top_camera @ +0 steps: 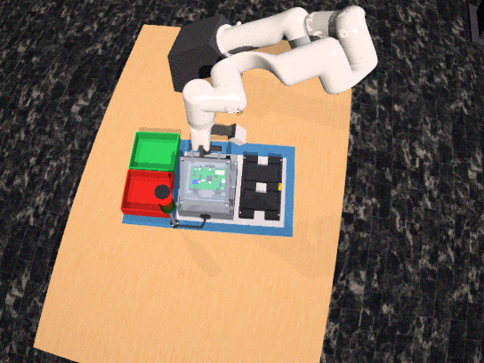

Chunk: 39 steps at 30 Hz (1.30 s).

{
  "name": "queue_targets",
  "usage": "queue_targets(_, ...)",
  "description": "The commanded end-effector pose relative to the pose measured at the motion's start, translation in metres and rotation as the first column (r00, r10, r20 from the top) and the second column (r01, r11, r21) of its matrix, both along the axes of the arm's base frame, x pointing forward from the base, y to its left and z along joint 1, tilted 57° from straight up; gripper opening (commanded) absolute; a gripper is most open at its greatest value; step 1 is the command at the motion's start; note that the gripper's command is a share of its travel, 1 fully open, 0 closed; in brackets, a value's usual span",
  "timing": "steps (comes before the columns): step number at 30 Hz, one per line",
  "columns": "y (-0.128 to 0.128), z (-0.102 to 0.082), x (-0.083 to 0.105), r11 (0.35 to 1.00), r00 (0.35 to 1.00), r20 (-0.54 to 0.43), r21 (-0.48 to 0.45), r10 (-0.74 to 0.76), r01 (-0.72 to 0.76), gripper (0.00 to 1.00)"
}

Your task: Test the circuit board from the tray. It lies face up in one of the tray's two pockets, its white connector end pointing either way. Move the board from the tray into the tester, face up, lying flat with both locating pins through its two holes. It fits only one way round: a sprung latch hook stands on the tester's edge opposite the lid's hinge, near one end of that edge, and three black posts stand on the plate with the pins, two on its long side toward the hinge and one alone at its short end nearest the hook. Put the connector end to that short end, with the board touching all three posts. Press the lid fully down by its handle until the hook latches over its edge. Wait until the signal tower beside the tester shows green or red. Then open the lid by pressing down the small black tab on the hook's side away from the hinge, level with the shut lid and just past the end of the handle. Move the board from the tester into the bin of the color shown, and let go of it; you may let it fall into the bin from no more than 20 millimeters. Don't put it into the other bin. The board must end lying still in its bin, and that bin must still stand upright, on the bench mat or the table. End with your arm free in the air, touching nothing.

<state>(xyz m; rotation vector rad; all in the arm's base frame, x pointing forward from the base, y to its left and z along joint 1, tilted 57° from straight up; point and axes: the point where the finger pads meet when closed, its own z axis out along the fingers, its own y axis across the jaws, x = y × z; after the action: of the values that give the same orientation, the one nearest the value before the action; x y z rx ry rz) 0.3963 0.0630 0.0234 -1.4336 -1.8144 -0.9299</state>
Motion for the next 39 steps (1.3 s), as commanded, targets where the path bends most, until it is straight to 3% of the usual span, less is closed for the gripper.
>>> queue_targets(1,-0.008,0.01,0.017,1.0,1.0,0.006,0.001,-0.003,0.003,0.0)
queue_targets(39,-0.025,0.044,0.111,1.0,1.0,0.006,0.001,-0.003,0.003,0.0)
